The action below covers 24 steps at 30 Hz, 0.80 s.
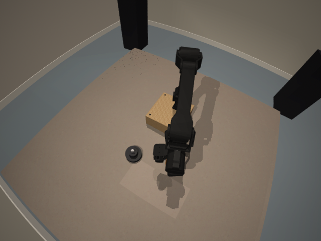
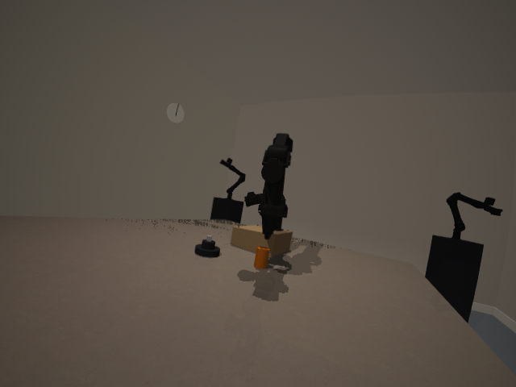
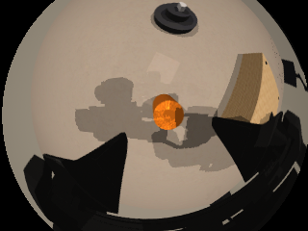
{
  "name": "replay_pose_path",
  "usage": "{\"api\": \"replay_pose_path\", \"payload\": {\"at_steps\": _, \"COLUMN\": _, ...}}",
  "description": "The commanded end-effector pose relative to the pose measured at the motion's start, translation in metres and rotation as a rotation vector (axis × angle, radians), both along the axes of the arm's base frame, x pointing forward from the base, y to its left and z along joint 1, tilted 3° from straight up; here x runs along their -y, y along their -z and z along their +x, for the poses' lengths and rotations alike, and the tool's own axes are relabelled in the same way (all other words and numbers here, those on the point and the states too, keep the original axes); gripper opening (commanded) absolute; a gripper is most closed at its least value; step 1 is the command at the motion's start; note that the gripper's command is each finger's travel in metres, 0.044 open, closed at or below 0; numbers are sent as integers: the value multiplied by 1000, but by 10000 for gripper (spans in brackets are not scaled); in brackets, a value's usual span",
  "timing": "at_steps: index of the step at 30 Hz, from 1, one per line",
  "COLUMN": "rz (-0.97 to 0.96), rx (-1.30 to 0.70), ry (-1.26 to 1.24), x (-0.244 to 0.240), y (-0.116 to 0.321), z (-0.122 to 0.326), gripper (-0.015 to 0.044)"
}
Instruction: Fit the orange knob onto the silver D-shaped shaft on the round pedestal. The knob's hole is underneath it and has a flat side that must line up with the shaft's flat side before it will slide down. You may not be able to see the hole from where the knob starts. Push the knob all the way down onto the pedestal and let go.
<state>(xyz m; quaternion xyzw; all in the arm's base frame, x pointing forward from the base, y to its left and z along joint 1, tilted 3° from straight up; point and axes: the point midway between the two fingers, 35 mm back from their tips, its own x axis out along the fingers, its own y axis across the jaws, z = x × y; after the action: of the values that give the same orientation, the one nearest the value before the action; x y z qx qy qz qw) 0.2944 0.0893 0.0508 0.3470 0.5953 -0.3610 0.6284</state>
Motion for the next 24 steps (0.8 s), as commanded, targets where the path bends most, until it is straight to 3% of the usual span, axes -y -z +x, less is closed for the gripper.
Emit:
{"api": "replay_pose_path", "payload": {"at_steps": 1, "rz": -5, "rx": -7, "ry": 23, "x": 1, "y": 9, "z": -1, "gripper": 440}}
{"api": "replay_pose_path", "payload": {"at_steps": 24, "rz": -6, "rx": -7, "ry": 23, "x": 2, "y": 49, "z": 0, "gripper": 440}}
